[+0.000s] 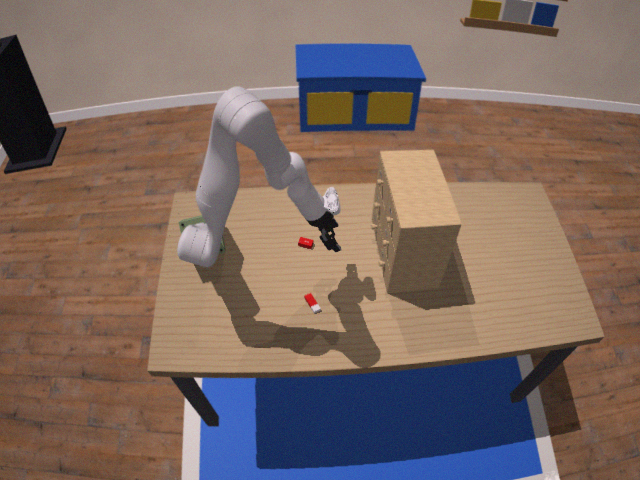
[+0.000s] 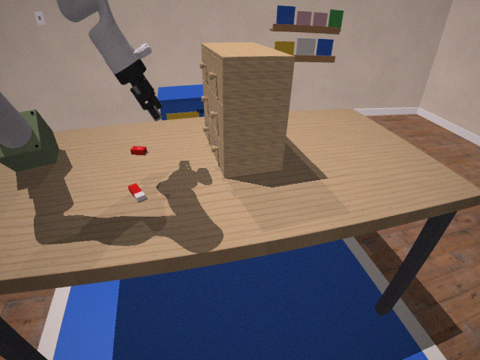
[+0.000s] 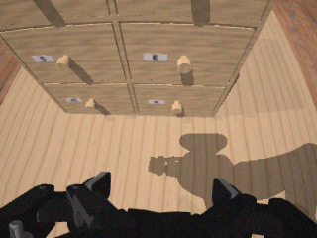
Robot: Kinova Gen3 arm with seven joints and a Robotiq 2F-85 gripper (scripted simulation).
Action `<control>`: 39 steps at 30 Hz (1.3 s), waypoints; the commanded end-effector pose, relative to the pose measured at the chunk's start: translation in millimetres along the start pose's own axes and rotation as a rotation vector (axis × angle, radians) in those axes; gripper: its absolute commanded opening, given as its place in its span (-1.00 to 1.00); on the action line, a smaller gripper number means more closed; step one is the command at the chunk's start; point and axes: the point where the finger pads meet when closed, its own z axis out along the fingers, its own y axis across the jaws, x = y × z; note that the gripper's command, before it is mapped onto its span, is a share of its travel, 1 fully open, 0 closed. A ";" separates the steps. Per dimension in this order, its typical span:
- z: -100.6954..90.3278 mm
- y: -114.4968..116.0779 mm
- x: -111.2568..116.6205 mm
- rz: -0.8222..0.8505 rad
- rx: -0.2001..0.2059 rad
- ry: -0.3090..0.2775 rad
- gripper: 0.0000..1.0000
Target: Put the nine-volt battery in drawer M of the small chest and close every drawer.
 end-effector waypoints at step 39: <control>-75.7 -2.9 -7.3 -0.024 0.010 -0.451 1.00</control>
